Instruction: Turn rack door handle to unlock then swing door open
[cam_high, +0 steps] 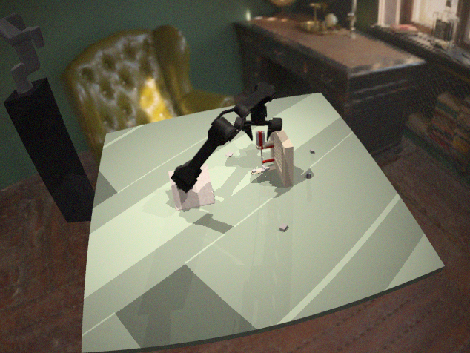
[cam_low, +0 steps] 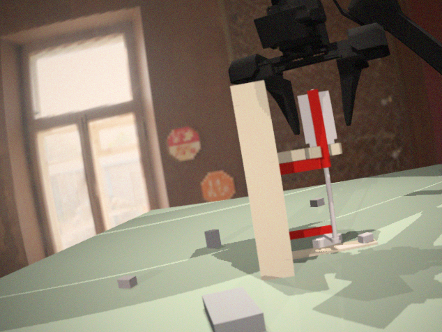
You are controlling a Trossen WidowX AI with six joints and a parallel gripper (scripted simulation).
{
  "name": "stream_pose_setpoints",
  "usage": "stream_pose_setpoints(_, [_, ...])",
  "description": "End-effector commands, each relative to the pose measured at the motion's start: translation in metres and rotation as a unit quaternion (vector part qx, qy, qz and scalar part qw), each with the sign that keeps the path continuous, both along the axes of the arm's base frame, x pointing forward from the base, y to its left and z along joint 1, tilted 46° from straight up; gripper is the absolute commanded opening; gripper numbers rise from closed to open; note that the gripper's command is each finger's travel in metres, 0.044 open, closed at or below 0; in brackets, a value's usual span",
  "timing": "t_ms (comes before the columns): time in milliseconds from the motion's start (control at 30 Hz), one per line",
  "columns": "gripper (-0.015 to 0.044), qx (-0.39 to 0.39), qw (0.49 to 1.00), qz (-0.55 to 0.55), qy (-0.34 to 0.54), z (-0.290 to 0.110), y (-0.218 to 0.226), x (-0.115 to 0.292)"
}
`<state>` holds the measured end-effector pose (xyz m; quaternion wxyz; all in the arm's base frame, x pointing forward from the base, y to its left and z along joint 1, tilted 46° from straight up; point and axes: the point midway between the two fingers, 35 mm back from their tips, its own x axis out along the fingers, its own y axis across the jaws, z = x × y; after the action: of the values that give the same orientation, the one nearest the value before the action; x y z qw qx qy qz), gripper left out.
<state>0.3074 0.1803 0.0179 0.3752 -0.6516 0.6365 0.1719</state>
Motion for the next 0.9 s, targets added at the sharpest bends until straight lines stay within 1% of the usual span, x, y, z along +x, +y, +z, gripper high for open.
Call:
stream_pose_setpoints(0, [0.0292, 0.014, 0.993, -0.082, -0.082, 0.0, -0.0033, 0.0033])
stream_pose_setpoints(200, [0.0292, 0.033, 0.965, -0.184, -0.184, 0.0, -0.0033, 0.0033])
stream_pose_setpoints(433, [0.0292, 0.054, 0.905, -0.298, -0.298, 0.0, -0.0033, 0.0033])
stream_pose_setpoints(633, [0.0292, 0.071, 0.832, -0.389, -0.389, 0.0, -0.0033, 0.0033])
stream_pose_setpoints(867, [0.0292, 0.089, 0.724, -0.483, -0.484, 0.0, -0.0033, 0.0033])
